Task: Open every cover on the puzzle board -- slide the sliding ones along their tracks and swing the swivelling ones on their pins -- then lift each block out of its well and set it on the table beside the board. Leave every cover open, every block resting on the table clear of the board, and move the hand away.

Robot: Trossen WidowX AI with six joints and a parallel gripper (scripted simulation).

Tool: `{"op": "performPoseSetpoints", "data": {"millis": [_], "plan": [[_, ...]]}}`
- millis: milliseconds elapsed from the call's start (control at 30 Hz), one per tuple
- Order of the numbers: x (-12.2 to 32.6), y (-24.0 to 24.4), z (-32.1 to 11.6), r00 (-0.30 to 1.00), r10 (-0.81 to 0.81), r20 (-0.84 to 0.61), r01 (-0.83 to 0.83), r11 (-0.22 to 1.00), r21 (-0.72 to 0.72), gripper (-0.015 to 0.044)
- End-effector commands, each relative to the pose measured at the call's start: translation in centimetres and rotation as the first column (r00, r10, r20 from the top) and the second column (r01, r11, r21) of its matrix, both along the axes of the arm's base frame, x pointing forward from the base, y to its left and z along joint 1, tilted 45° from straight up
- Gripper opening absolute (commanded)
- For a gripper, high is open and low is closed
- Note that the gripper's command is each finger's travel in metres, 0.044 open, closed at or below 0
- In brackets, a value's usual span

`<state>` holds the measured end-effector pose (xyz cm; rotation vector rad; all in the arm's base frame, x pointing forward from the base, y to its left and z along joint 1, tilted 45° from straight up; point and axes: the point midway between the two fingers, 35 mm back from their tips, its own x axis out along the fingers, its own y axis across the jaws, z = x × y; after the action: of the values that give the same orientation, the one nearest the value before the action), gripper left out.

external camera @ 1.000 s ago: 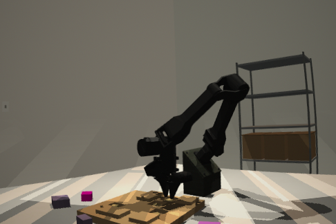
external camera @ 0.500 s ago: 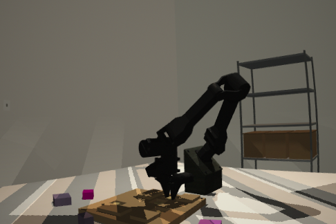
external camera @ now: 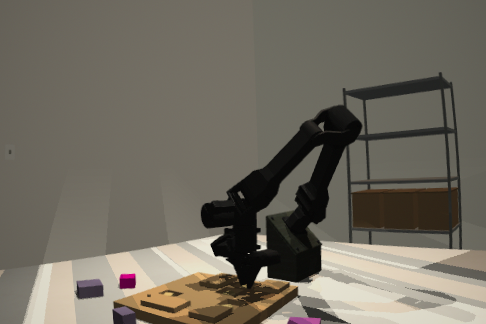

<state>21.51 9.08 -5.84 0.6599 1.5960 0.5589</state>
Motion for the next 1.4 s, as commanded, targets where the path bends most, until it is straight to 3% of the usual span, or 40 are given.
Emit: {"op": "performPoseSetpoints", "data": {"millis": [0,1367], "plan": [[0.0,0.0,0.0,1.0,0.0,0.0,0.0,1.0,0.0,0.008],[0.3,-3.4,3.2,1.0,-0.003,-0.007,0.003,1.0,0.0,0.008]]}}
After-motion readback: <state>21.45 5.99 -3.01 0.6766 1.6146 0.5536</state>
